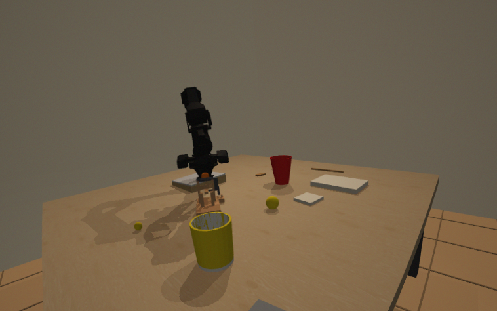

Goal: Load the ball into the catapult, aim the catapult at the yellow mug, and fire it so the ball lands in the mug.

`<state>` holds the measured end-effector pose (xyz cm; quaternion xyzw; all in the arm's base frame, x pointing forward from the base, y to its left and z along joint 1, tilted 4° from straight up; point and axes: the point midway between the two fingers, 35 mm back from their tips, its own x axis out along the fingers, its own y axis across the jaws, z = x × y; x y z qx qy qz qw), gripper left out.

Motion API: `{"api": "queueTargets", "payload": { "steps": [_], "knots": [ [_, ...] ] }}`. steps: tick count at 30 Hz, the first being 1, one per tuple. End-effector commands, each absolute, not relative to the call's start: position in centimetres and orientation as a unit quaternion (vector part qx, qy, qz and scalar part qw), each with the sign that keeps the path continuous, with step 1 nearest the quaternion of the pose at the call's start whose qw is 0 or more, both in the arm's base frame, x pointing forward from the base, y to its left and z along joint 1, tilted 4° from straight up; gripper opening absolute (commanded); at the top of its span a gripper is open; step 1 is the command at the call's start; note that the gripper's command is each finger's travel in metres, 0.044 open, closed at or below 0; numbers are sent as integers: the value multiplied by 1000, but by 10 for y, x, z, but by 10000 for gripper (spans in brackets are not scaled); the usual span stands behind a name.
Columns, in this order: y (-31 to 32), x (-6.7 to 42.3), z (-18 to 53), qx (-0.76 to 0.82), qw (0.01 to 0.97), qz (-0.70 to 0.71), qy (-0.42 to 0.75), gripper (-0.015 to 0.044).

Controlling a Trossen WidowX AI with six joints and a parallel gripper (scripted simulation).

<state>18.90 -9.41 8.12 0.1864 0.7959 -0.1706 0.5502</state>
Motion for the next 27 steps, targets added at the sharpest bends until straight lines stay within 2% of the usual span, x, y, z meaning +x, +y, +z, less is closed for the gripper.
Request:
{"api": "queueTargets", "payload": {
  "steps": [1,19,27],
  "knots": [
    [-94,187,75,185,548,-170,798,0],
    [-95,188,67,186,554,-172,793,0],
    [-95,188,67,186,554,-172,793,210]
  ]
}}
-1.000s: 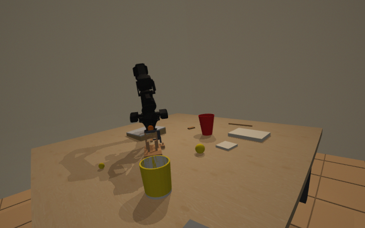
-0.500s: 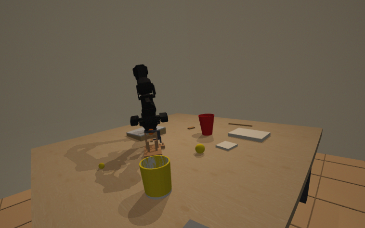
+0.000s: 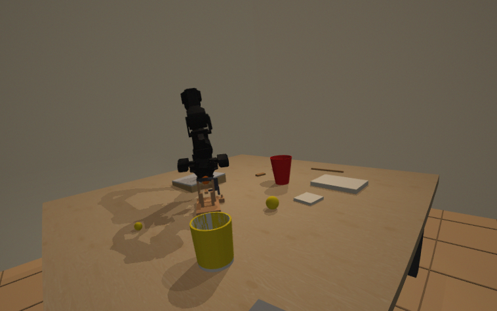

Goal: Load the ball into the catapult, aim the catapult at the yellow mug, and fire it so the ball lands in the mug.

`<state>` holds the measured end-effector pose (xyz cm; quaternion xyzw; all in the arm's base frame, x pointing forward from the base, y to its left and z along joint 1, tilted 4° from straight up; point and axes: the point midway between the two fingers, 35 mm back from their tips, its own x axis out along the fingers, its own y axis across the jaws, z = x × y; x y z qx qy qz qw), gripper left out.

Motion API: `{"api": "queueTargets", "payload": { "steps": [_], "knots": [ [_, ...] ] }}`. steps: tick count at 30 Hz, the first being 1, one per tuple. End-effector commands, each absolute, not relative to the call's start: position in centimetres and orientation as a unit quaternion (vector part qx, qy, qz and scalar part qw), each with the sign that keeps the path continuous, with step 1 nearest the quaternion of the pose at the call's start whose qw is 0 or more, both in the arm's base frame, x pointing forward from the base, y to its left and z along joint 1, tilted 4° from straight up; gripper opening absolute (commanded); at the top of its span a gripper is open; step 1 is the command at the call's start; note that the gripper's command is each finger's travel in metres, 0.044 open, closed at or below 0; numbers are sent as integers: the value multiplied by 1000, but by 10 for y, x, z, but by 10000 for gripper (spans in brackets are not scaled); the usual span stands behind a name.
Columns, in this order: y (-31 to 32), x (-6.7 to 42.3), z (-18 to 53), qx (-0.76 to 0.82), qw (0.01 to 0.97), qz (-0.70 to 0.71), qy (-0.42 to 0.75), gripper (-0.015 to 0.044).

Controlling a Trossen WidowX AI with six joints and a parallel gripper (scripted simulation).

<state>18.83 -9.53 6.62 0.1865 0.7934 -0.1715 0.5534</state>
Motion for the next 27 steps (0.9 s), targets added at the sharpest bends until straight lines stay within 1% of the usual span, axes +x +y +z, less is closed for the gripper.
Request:
{"api": "queueTargets", "payload": {
  "steps": [1,3,9,11,12,13,27],
  "knots": [
    [-95,188,67,186,554,-172,793,236],
    [-95,190,77,185,562,-173,787,289],
    [-88,188,168,175,632,-182,733,440],
    [-86,186,178,174,639,-183,726,440],
    [-92,194,154,174,622,-180,742,440],
    [-95,199,155,173,629,-180,736,440],
    [-173,352,209,110,789,-171,579,440]
  ]
}}
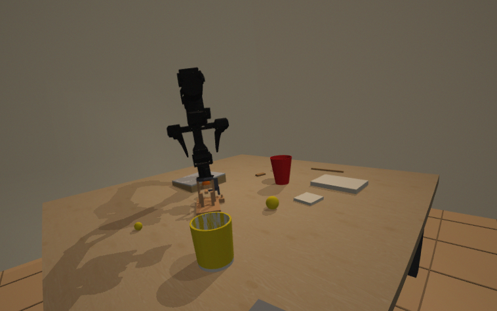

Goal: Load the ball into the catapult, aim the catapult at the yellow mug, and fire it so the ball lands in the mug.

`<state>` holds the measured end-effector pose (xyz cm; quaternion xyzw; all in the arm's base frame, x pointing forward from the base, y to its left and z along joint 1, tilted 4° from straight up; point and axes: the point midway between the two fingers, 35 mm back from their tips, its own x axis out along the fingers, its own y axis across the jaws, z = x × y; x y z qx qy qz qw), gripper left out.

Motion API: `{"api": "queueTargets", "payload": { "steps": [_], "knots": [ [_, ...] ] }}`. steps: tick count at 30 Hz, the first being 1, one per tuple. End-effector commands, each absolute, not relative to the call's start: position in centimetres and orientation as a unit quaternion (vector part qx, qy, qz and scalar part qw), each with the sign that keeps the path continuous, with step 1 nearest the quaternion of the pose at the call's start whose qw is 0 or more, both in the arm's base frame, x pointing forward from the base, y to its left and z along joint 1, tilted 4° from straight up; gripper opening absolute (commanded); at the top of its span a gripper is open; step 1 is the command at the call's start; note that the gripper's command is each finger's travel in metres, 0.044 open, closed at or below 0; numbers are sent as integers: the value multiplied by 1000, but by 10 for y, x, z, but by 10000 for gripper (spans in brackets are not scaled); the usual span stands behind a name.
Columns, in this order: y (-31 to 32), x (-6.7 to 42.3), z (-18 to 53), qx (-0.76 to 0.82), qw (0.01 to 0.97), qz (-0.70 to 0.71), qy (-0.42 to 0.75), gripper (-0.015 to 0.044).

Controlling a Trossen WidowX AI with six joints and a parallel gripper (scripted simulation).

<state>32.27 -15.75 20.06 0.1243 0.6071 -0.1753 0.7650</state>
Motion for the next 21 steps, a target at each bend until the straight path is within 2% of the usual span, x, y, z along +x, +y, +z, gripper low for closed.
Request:
{"api": "queueTargets", "payload": {
  "steps": [1,12,21],
  "knots": [
    [-178,362,214,104,799,-170,568,440],
    [-228,445,264,32,883,-171,436,440],
    [-227,458,267,24,888,-164,429,440]
  ]
}}
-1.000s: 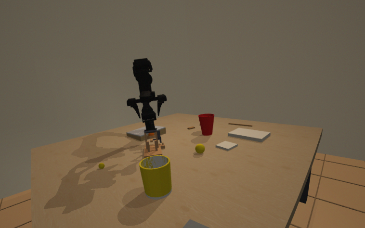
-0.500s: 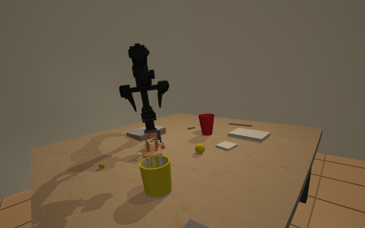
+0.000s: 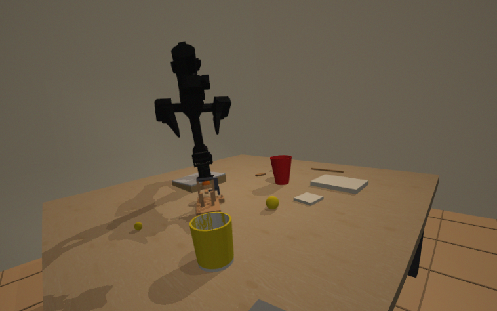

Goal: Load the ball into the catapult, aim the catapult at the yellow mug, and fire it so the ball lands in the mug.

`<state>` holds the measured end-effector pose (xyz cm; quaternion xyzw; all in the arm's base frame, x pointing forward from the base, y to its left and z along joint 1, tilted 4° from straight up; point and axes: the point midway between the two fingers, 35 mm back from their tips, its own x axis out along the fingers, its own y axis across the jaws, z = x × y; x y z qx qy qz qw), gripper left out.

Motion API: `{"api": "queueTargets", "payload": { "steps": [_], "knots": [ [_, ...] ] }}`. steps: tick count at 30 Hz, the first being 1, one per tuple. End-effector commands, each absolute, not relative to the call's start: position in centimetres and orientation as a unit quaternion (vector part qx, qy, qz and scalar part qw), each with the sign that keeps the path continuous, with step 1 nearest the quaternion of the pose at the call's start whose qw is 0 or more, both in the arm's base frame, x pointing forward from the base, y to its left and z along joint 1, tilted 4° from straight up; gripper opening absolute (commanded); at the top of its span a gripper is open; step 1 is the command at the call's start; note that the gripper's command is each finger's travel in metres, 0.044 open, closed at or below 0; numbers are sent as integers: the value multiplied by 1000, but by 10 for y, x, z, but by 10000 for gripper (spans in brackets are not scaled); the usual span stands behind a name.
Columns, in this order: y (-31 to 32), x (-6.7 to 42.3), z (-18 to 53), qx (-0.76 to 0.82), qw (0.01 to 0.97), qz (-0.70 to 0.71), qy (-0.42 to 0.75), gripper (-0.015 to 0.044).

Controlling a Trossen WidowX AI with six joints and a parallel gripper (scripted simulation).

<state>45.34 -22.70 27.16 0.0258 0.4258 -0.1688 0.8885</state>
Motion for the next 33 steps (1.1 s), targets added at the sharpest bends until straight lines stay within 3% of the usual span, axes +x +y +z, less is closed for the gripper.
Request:
{"api": "queueTargets", "payload": {
  "steps": [1,15,31,33],
  "knots": [
    [-227,458,267,24,888,-164,429,440],
    [-232,457,268,26,887,-169,429,440],
    [-232,457,268,26,887,-169,429,20],
    [-232,457,268,26,887,-169,429,0]
  ]
}}
